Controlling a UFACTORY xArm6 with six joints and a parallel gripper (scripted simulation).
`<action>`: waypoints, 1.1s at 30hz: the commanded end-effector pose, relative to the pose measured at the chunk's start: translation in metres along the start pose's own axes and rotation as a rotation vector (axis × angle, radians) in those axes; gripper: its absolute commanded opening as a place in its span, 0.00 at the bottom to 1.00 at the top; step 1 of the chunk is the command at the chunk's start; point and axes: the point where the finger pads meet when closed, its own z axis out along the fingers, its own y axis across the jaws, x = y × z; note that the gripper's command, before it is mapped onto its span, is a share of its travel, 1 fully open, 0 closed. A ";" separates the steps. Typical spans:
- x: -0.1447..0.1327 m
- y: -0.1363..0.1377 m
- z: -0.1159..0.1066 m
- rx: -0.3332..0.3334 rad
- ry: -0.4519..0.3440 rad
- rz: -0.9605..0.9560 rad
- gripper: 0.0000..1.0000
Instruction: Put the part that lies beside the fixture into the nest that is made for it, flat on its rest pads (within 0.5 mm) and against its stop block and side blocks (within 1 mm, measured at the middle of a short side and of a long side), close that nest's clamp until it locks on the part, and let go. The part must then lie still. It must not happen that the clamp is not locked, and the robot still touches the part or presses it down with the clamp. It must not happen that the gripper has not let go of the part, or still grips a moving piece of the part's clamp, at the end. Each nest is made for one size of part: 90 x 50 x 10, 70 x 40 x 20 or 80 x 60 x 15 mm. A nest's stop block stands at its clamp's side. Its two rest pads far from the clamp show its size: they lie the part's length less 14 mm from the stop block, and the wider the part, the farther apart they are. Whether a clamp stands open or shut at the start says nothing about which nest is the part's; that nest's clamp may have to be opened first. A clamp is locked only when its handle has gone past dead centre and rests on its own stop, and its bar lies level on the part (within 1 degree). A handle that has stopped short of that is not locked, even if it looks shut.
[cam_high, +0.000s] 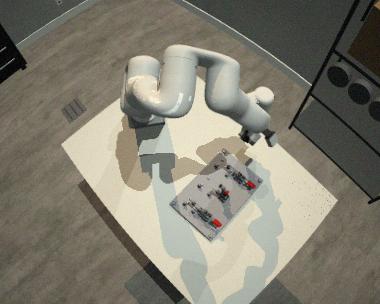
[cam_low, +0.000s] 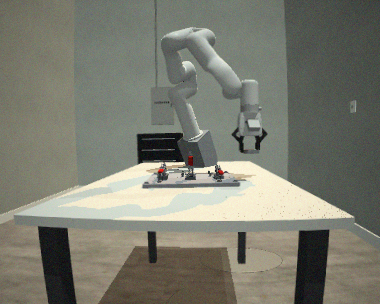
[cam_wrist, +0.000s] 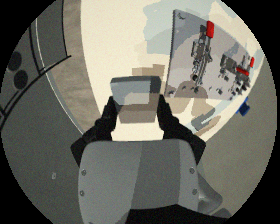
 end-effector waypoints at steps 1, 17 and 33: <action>-0.001 -0.001 0.003 0.003 0.003 0.001 0.00; -0.006 -0.001 0.012 0.003 0.003 0.001 0.00; -0.007 -0.001 0.014 0.003 0.003 0.001 0.00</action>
